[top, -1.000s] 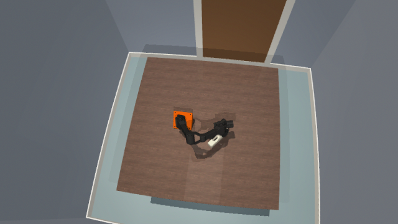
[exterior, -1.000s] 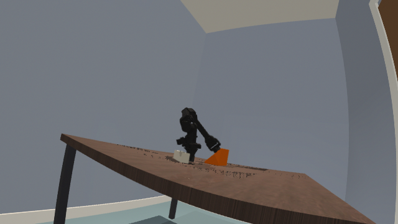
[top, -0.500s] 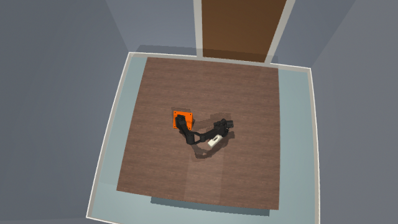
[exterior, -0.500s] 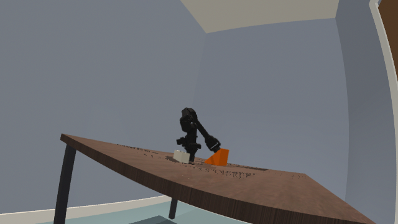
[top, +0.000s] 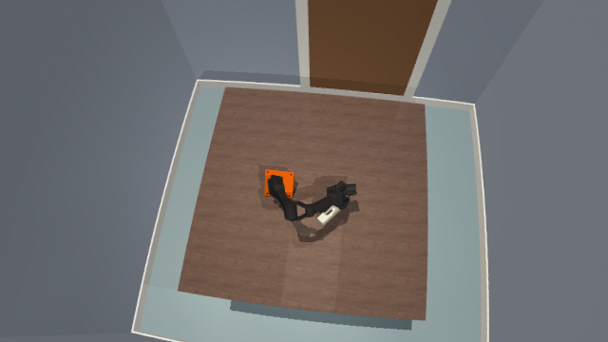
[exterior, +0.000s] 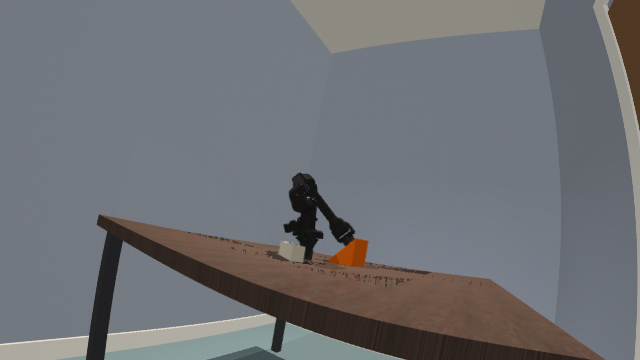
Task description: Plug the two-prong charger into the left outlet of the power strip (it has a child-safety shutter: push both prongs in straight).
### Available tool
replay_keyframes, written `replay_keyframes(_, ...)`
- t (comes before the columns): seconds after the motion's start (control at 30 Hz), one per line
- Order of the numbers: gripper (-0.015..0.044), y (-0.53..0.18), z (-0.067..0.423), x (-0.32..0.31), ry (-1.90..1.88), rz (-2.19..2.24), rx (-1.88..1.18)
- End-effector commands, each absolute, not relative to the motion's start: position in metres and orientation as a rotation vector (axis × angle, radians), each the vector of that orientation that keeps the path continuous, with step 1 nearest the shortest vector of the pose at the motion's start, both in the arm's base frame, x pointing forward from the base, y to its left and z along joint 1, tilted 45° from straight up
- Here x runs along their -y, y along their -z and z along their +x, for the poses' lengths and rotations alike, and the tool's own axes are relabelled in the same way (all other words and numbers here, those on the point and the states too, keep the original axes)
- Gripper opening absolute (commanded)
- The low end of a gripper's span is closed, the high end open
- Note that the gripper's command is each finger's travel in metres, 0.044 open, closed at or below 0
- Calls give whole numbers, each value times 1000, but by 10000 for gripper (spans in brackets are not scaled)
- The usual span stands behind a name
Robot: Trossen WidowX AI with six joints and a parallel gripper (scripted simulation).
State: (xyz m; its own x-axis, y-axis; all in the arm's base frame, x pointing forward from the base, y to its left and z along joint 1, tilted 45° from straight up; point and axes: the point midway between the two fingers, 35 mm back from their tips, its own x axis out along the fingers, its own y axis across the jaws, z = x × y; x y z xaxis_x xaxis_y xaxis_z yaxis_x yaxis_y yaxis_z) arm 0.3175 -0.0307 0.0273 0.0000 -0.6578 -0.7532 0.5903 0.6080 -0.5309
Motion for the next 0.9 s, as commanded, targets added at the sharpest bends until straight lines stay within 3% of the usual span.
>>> replay_keyframes(0.0, 263, -28, 318, 31, 981, -68, -1225)
replay_keyframes(0.23, 440, -28, 318, 31, 981, -68, -1225)
replay_keyframes(0.87, 440, -24, 313, 28, 985, -70, -1209)
